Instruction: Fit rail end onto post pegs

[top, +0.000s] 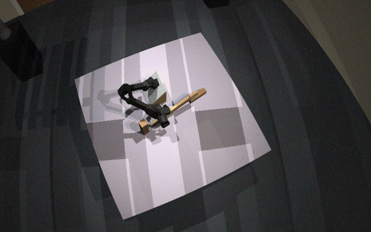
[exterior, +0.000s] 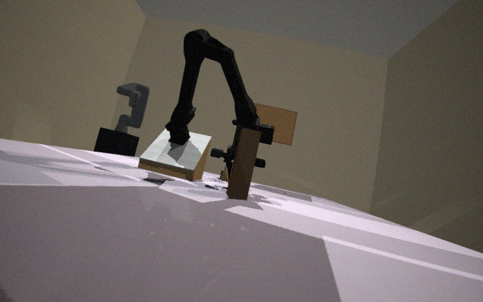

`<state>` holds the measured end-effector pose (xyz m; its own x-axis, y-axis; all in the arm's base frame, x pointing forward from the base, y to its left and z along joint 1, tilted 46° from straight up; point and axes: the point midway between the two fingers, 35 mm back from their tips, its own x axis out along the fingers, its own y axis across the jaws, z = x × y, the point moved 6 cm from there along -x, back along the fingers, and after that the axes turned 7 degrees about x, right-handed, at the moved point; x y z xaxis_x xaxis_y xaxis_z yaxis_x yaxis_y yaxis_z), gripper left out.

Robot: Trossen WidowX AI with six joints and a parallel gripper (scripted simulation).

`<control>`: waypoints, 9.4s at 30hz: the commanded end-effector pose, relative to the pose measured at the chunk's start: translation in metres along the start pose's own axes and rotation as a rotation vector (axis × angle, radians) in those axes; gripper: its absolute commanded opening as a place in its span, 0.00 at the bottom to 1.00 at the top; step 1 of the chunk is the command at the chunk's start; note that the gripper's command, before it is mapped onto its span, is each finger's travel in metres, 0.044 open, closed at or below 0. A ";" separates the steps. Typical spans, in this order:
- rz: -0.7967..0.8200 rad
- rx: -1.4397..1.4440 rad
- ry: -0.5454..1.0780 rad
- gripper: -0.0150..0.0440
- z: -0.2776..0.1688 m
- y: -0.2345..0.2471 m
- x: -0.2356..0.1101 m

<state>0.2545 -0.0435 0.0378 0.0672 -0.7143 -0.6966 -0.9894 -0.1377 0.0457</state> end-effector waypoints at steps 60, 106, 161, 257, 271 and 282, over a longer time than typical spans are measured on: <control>-0.001 -0.001 0.000 0.25 0.000 -0.003 -0.032; -0.001 -0.001 -0.001 0.25 0.000 -0.002 -0.041; -0.001 -0.001 -0.001 0.25 -0.004 -0.001 -0.040; -0.001 0.000 0.000 0.25 -0.034 -0.007 -0.042; -0.001 0.000 0.001 0.25 -0.038 -0.007 -0.042; 0.007 -0.002 -0.003 0.70 -0.035 -0.005 -0.040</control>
<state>0.2614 -0.0381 0.0902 0.0594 -0.7131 -0.6985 -0.9896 -0.1340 0.0527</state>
